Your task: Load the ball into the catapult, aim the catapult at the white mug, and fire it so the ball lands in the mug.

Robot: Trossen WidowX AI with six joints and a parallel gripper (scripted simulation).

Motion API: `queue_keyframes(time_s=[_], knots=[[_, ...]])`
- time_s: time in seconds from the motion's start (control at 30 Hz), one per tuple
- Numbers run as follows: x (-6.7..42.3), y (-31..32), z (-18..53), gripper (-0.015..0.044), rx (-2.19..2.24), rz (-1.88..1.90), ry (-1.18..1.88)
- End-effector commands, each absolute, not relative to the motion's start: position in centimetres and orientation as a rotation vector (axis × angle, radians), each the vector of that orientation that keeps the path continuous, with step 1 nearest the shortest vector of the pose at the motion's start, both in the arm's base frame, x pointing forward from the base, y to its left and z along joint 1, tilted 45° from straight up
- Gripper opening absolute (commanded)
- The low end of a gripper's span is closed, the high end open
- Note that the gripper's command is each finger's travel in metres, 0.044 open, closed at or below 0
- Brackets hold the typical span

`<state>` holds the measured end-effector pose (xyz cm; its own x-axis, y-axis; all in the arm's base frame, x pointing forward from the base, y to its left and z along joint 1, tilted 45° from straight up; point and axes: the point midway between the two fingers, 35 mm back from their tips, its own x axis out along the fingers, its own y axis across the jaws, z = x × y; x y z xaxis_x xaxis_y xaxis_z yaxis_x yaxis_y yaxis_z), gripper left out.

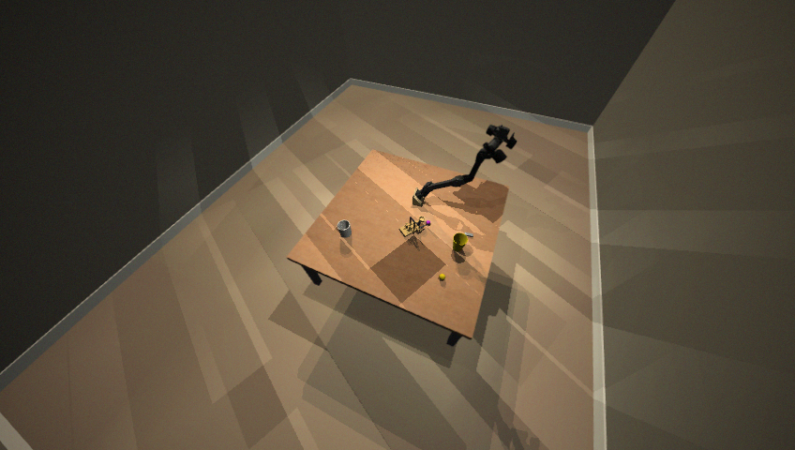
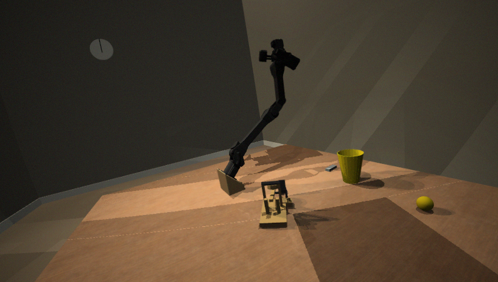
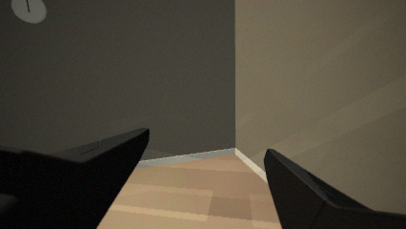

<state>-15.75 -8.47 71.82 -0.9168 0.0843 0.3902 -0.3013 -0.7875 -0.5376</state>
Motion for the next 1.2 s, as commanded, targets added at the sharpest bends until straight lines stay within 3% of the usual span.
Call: queue_keyframes(time_s=[0.0,0.67,1.17], knots=[[-15.7,-8.5,71.8,0.0426,0.519,2.741,-0.912],[-14.0,-16.0,71.5,0.044,0.783,2.828,-1.044],[-9.3,-27.6,69.1,0.044,1.199,2.967,-1.194]])
